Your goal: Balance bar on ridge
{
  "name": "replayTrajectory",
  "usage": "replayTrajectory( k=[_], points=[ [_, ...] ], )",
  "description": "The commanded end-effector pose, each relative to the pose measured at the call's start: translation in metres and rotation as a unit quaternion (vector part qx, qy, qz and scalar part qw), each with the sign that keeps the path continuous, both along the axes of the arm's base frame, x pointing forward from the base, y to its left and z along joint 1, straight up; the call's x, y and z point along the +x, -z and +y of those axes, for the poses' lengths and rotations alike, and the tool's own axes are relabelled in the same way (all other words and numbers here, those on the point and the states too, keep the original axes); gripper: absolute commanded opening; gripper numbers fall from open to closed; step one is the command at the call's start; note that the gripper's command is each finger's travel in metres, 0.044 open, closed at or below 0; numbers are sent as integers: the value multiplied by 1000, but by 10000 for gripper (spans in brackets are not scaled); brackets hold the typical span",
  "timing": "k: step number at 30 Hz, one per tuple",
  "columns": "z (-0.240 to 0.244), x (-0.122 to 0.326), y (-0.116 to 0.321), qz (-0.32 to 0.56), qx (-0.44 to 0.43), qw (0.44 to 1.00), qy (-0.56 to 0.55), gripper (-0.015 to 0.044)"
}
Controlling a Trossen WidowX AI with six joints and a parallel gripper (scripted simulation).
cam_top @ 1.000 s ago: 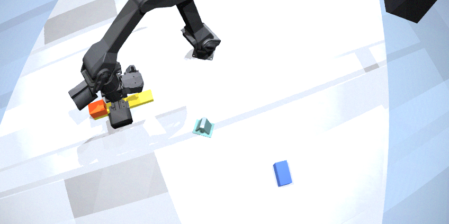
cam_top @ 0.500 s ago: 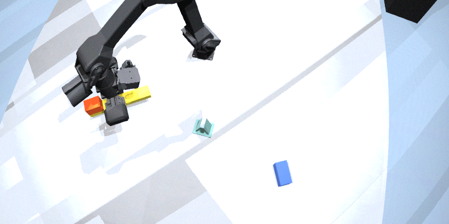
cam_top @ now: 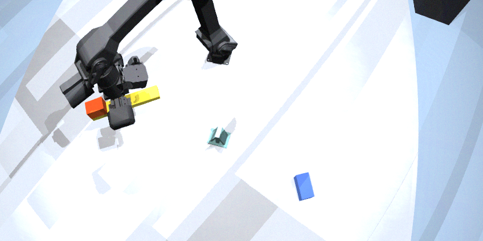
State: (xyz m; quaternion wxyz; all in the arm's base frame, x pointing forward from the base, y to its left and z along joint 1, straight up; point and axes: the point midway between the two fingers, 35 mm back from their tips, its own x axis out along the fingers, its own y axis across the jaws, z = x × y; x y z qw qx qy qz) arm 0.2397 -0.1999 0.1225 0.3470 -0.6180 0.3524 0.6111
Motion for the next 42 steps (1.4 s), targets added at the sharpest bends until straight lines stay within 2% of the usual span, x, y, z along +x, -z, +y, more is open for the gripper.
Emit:
replayTrajectory(
  k=[1, 12, 42],
  points=[
    [0, 1, -17, -9, -4, 1000, -2, 0],
    [4, 0, -32, -10, -4, 1000, 0, 0],
    [118, 34, -33, -12, 3, 993, 114, 0]
  ],
)
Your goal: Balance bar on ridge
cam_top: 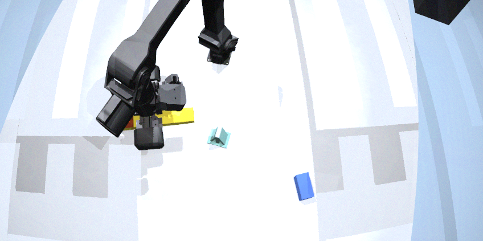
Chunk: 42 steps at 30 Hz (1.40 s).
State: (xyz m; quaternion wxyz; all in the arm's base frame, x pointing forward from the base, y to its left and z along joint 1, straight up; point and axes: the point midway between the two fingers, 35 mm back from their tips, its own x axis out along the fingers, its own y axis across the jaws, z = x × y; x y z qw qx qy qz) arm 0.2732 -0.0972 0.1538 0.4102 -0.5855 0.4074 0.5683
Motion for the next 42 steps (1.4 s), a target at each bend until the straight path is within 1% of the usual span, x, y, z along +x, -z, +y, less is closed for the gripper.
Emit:
replayTrajectory(
  k=[1, 20, 42],
  points=[
    [19, 1, -2, -3, 2, 1000, 20, 0],
    [94, -2, -1, -3, 8, 995, 97, 0],
    [175, -24, 0, -2, 14, 982, 189, 0]
  ],
)
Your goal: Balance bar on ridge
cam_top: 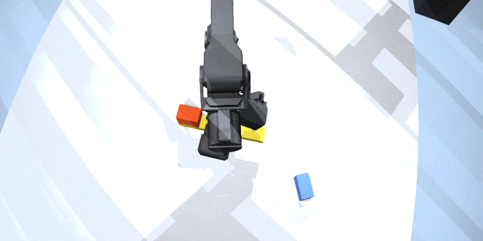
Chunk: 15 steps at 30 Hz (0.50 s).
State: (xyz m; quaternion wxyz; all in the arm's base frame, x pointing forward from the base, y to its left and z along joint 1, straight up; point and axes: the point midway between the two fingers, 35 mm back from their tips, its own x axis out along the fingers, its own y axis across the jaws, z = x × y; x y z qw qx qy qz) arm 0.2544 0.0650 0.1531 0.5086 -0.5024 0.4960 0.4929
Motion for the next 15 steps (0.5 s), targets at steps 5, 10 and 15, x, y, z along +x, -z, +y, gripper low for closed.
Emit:
replayTrajectory(
  k=[5, 10, 15],
  points=[
    [17, -6, 0, -2, 3, 1000, 22, 0],
    [18, -6, 6, -2, 3, 1000, 22, 0],
    [19, -5, 14, -2, 3, 1000, 22, 0]
  ],
)
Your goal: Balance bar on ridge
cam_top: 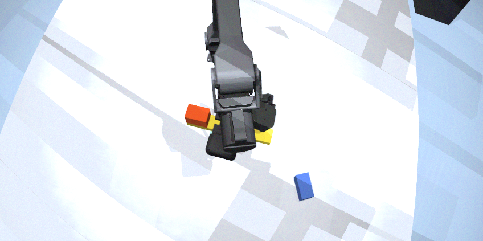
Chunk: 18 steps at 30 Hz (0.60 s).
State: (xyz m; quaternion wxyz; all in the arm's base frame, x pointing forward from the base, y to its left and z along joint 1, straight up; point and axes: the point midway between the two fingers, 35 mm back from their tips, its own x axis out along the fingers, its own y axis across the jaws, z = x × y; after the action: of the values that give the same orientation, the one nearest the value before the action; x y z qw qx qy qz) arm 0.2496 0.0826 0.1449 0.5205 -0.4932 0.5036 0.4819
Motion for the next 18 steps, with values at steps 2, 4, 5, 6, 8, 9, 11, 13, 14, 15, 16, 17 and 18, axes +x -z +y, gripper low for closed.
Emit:
replayTrajectory(
  k=[2, 4, 5, 6, 8, 9, 11, 13, 14, 15, 16, 17, 18],
  points=[
    [1, 0, 9, 1, 2, 1000, 3, 0],
    [1, 0, 13, 1, 2, 1000, 3, 0],
    [1, 0, 14, 1, 2, 1000, 3, 0],
    [1, 0, 16, 1, 2, 1000, 3, 0],
    [1, 0, 19, 1, 2, 1000, 3, 0],
    [1, 0, 21, 1, 2, 1000, 3, 0],
    [0, 0, 24, 1, 2, 1000, 3, 0],
    [0, 1, 27, 1, 2, 1000, 3, 0],
    [0, 1, 29, 1, 2, 1000, 3, 0],
    [0, 1, 31, 1, 2, 1000, 3, 0],
    [0, 1, 32, 1, 2, 1000, 3, 0],
    [0, 1, 33, 1, 2, 1000, 3, 0],
    [0, 1, 34, 1, 2, 1000, 3, 0]
  ],
)
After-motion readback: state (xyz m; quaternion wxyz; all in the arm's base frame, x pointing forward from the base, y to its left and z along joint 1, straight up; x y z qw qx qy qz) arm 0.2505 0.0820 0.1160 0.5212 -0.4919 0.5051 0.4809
